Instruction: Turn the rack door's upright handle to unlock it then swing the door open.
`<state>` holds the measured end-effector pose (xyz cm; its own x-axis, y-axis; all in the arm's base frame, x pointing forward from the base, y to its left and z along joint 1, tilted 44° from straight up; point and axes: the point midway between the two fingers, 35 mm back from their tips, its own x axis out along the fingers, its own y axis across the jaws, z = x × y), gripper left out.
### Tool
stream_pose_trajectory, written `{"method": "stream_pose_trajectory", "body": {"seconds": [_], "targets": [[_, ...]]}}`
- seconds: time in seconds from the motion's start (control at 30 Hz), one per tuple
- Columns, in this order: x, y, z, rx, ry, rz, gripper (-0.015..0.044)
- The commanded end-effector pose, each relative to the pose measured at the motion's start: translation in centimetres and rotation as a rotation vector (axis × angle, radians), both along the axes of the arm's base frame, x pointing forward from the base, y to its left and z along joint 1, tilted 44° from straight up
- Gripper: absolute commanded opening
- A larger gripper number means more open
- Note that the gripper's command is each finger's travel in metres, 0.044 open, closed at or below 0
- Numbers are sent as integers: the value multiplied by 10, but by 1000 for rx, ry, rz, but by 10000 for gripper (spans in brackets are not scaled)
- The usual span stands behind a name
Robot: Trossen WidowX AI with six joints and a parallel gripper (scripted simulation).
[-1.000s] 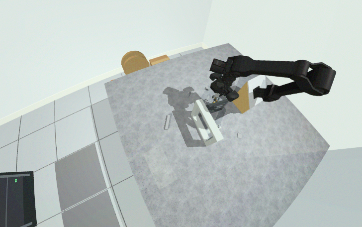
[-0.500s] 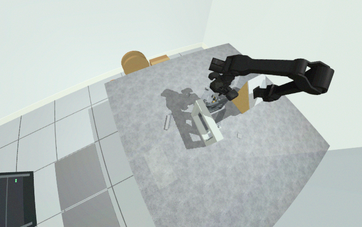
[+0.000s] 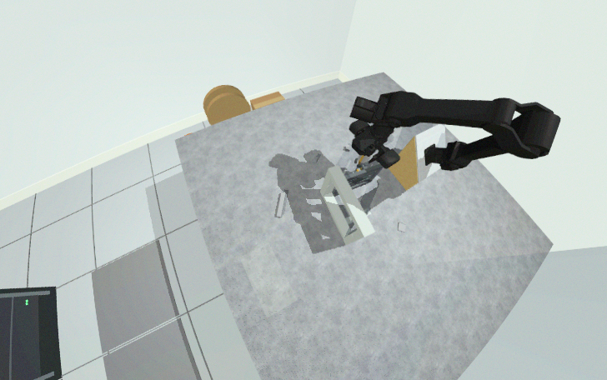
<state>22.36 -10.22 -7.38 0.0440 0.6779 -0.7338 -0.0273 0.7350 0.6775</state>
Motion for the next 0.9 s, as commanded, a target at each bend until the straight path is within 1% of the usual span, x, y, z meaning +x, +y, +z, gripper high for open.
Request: {"method": "stream_pose_trajectory", "body": {"seconds": [0.0,0.87], "targets": [[1,-3,3,1,-3,1,292],[-1,-37,37,-2,-2,0,292]]}}
